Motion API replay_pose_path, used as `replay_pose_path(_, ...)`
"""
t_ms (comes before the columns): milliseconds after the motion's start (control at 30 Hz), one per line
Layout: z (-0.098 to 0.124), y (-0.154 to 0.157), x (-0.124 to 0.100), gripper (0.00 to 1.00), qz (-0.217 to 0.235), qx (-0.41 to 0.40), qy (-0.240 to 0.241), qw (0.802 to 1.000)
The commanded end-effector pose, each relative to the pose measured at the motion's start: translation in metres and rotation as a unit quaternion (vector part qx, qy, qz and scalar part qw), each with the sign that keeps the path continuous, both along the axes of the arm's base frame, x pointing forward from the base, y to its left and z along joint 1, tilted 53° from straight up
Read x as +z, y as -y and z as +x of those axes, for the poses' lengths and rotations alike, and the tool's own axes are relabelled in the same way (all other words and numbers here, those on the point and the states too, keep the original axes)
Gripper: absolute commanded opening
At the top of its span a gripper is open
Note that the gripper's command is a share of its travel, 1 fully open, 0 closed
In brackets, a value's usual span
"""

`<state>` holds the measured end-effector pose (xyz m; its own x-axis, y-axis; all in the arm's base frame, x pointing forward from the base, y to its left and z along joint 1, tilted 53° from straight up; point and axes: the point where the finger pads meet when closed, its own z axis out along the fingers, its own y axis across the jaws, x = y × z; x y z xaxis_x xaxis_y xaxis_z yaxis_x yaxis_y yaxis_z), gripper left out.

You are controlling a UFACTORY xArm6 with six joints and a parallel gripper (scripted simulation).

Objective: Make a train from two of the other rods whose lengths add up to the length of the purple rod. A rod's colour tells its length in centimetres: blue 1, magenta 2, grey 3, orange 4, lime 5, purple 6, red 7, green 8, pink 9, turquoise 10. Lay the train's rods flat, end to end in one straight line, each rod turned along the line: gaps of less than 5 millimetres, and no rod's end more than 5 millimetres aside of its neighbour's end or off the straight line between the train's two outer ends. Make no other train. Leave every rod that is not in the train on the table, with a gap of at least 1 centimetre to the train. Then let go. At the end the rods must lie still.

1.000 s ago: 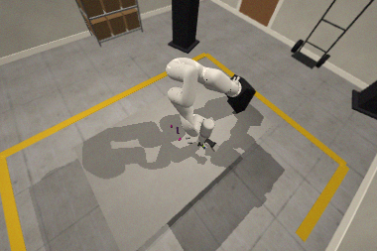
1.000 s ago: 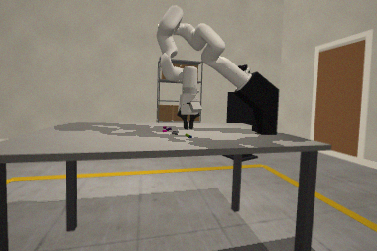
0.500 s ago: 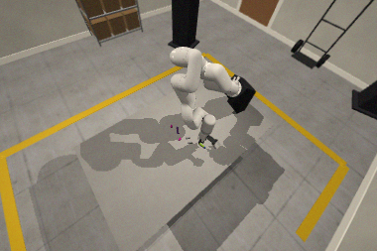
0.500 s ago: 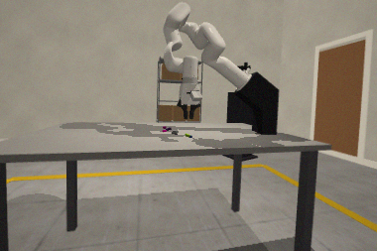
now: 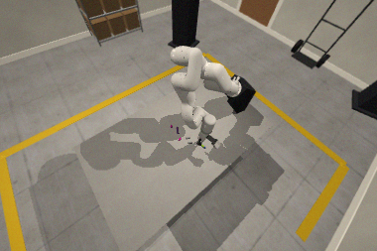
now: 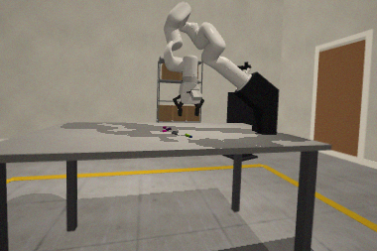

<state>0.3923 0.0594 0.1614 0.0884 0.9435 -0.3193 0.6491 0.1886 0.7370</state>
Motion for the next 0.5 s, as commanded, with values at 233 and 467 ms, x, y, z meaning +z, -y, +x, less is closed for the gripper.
replay_pose_path(233, 0.0001, -0.0005, 0.0006, 1.00, 0.000, 0.000, 0.001, 1.000)
replay_pose_path(467, -0.0079, -0.0033, 0.0069, 1.00, 0.000, 0.000, 0.001, 1.000)
